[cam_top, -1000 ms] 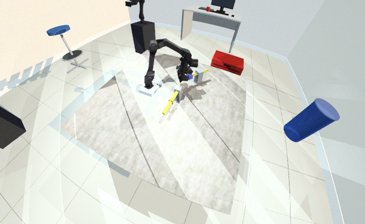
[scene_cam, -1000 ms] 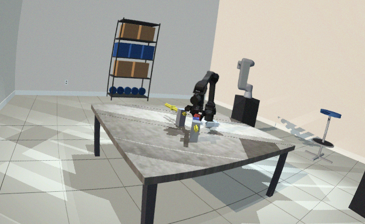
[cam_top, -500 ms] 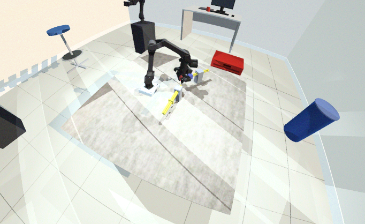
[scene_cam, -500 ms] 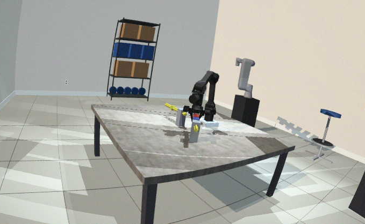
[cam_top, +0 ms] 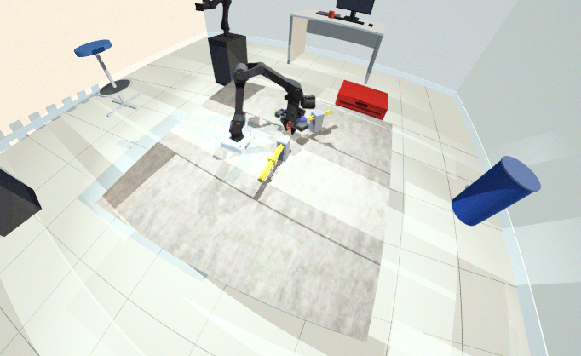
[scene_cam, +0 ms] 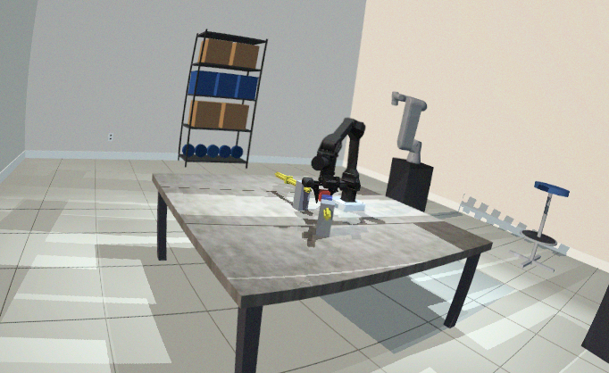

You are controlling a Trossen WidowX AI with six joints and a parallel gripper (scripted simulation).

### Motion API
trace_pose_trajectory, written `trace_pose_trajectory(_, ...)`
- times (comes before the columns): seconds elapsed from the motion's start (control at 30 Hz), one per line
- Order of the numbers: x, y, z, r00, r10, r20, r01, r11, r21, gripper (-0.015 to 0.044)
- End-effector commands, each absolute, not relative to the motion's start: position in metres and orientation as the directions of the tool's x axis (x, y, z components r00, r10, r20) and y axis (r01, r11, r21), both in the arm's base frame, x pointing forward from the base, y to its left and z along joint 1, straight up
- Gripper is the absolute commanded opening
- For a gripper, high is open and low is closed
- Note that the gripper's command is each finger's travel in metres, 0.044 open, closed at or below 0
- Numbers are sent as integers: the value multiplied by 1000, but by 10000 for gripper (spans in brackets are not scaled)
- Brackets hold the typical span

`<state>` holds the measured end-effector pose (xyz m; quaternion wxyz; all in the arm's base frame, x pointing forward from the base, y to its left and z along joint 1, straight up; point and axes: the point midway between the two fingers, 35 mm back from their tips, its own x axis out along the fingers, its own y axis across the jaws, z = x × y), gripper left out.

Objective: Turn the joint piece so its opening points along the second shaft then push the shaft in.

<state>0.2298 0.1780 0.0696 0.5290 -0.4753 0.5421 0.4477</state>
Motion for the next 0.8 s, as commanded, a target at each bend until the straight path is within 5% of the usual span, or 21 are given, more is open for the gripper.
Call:
trace_pose_trajectory(0.0,233,178,69,16,-24,-1000,-997,81,-18,0)
trace_pose_trajectory(0.43,246,179,66,17,39,-999,-984,-176,-24,0)
trace_pose_trajectory(0.77,246,179,66,18,38,-999,-983,-184,-24,0)
